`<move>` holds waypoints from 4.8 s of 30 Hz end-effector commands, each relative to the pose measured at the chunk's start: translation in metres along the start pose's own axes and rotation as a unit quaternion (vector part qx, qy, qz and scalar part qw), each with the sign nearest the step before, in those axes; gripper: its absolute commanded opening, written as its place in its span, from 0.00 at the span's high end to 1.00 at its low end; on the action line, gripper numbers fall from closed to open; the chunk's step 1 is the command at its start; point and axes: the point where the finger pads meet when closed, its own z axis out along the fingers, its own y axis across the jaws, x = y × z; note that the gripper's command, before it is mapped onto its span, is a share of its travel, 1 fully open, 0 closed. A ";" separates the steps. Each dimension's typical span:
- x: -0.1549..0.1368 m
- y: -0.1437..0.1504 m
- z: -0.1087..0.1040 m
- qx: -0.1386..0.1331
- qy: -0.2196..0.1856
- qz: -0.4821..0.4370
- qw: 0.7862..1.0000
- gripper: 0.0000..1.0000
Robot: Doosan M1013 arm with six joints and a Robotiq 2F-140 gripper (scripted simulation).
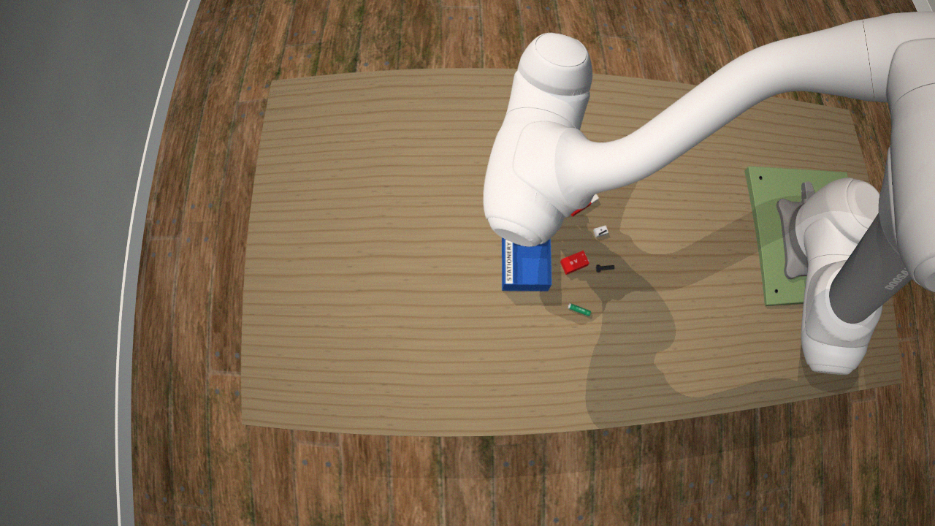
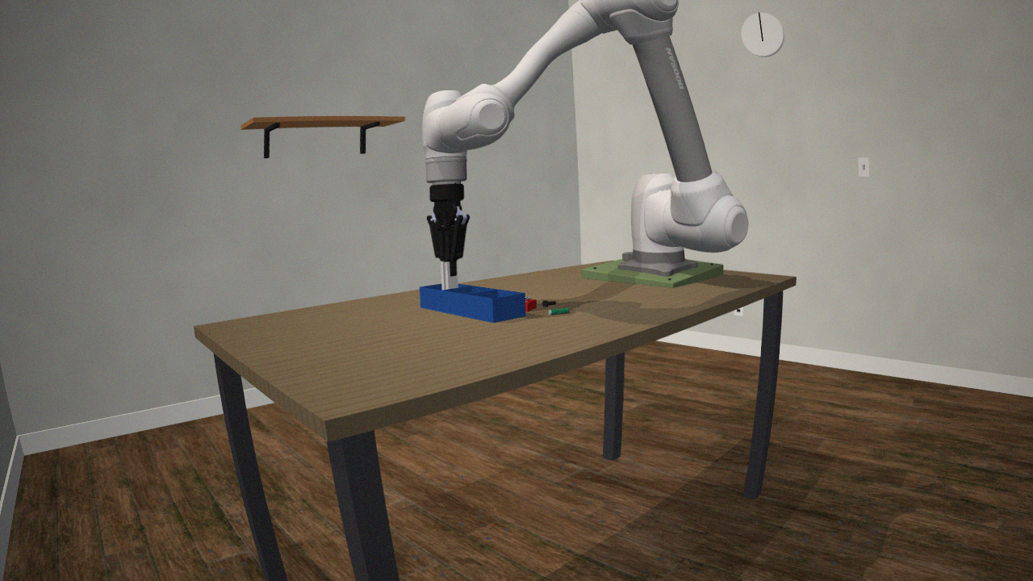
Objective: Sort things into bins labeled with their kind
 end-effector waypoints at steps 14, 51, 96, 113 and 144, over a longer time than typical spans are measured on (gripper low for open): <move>0.000 0.000 -0.040 0.000 0.000 0.000 1.000 0.95; 0.001 -0.084 -0.006 0.000 0.000 0.000 1.000 0.95; 0.001 -0.084 0.019 0.000 0.000 0.000 1.000 0.95; 0.001 -0.084 0.011 0.000 0.000 0.000 1.000 0.95; 0.001 -0.099 -0.040 0.000 0.000 0.000 1.000 0.95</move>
